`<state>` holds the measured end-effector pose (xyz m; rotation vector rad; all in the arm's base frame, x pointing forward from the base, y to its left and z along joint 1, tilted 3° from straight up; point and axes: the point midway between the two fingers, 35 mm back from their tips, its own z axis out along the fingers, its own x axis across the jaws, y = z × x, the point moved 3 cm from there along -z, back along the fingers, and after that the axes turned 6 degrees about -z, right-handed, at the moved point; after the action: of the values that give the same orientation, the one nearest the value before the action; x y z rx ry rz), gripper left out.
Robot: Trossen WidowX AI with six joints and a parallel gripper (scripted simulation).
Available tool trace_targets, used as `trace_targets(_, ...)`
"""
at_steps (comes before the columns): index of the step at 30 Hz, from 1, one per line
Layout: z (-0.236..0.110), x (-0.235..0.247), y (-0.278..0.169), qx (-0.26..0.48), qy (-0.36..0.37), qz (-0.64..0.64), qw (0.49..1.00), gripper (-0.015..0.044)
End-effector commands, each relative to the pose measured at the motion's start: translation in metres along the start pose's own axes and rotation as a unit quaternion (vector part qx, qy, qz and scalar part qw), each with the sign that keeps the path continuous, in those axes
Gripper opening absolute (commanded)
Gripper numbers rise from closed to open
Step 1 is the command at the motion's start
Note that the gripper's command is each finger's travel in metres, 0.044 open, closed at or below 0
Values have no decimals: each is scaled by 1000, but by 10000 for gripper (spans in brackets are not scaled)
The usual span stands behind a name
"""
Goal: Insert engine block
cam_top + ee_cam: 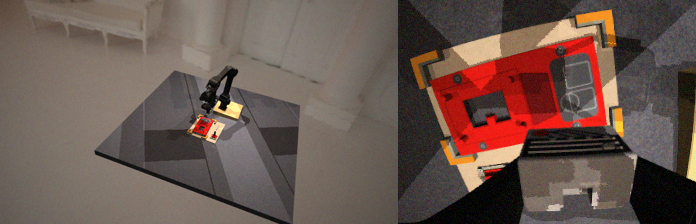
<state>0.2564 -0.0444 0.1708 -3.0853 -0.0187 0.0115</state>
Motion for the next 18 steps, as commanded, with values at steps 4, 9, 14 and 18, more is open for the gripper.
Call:
trace_targets(4, -26, -6, -2, -4, 8, 1, 1000, 0)
trace_targets(9, -26, -6, -2, -4, 8, 1, 1000, 0)
trace_targets(14, -15, -5, -2, -4, 8, 1, 1000, 0)
trace_targets(18, 1, -4, -2, -4, 8, 1, 1000, 0)
